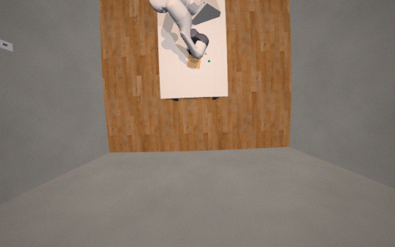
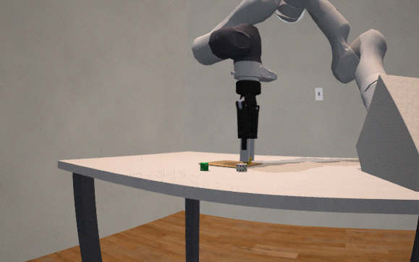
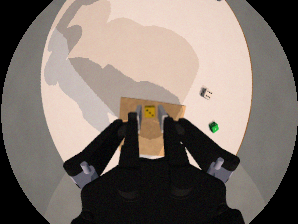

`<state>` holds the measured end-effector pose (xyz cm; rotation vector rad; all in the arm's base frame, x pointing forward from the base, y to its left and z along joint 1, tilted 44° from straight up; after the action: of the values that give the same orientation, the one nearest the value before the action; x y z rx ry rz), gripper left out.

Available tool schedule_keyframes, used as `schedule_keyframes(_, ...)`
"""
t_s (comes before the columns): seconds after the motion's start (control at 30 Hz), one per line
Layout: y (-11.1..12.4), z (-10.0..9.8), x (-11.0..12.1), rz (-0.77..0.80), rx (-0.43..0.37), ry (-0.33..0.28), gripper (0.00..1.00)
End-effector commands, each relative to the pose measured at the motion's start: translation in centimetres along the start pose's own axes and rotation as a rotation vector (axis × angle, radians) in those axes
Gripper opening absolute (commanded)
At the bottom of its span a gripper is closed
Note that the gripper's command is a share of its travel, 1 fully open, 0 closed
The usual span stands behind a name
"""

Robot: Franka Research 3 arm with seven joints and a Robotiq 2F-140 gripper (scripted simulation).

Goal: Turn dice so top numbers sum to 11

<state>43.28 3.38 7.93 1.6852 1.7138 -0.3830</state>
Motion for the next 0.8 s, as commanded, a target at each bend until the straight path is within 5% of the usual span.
schedule_keyframes(0.0, 0.0, -1.1, 0.0, 0.003, 0.001, -0.002, 0.21)
schedule_keyframes(0.4, 0.0, -7.2, 0.0, 0.003, 0.001, -0.002, 0.21)
schedule_keyframes(0.73, 0.0, -8.4, 0.0, 0.003, 0.001, -0.002, 0.21)
schedule_keyframes(0.77, 0.0, -8.4, 0.0, 0.003, 0.001, -0.002, 1.0)
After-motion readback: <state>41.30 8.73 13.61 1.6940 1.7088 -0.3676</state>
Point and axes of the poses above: the point where the finger pads meet when closed, its own z axis out along the fingers, its own x axis across the jaws, y = z × x, the point moved 6 cm from there along -z, back along the fingers, and after that the axes turned 1 degree about z, right-handed, at the moved point
